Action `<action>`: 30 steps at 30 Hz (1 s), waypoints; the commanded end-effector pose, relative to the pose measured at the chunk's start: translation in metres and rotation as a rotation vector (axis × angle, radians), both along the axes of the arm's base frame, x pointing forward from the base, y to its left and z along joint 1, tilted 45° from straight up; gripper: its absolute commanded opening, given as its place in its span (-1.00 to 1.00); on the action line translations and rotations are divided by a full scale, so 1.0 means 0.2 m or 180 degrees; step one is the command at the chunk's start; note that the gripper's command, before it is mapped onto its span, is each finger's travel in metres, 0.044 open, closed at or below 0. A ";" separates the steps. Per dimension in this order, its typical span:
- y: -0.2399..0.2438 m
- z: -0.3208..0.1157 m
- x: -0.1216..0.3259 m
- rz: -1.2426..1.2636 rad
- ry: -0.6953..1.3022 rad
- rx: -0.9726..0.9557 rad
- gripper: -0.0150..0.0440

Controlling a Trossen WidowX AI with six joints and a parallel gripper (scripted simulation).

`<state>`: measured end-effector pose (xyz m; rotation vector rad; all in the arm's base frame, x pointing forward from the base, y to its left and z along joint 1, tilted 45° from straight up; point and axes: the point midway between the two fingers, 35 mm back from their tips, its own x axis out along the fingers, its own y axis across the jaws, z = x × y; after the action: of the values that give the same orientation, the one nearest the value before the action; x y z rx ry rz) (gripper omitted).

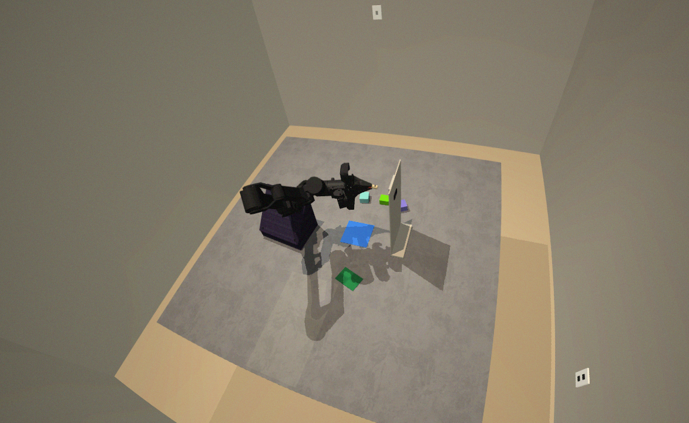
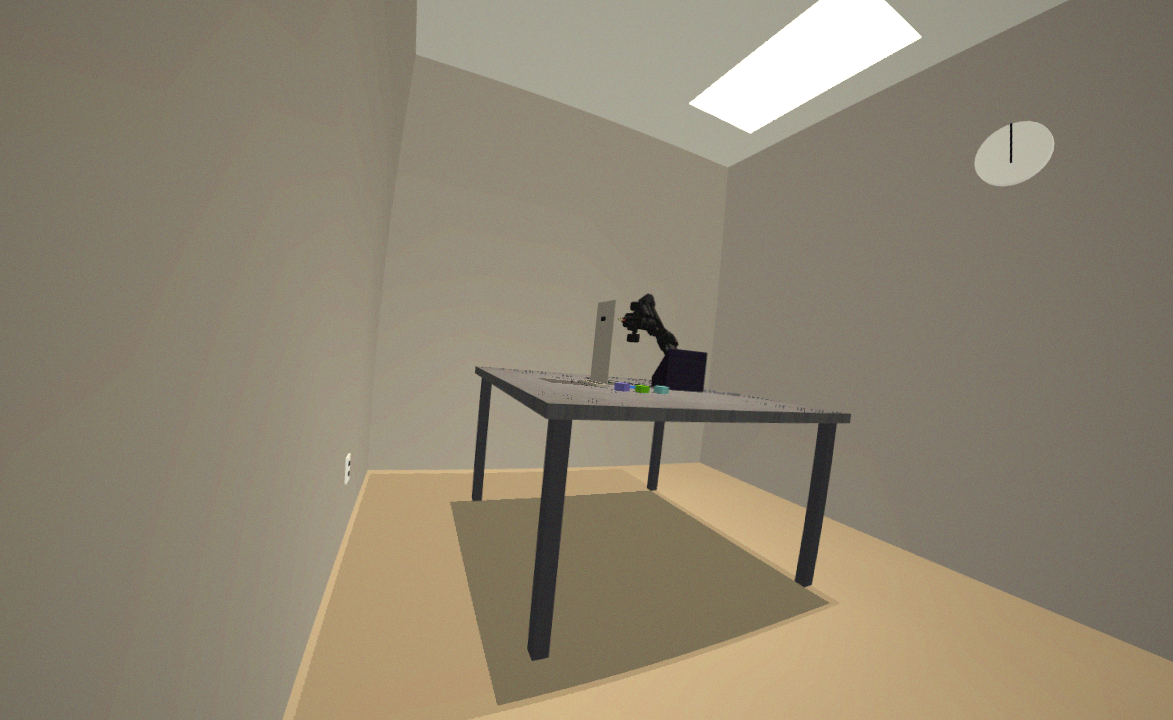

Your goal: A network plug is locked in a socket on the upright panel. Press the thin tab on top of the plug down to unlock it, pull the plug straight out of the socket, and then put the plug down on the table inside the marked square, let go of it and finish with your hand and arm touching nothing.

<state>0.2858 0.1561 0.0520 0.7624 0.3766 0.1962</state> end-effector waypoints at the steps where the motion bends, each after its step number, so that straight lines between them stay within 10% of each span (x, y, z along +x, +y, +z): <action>1: 0.03 0.03 -0.01 -0.0007 -0.0009 0.0019 -0.49; 30: 0.10 0.11 -0.08 -0.0183 0.0153 -0.0050 -0.49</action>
<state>0.2671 0.1835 0.0843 0.7675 0.3836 0.1730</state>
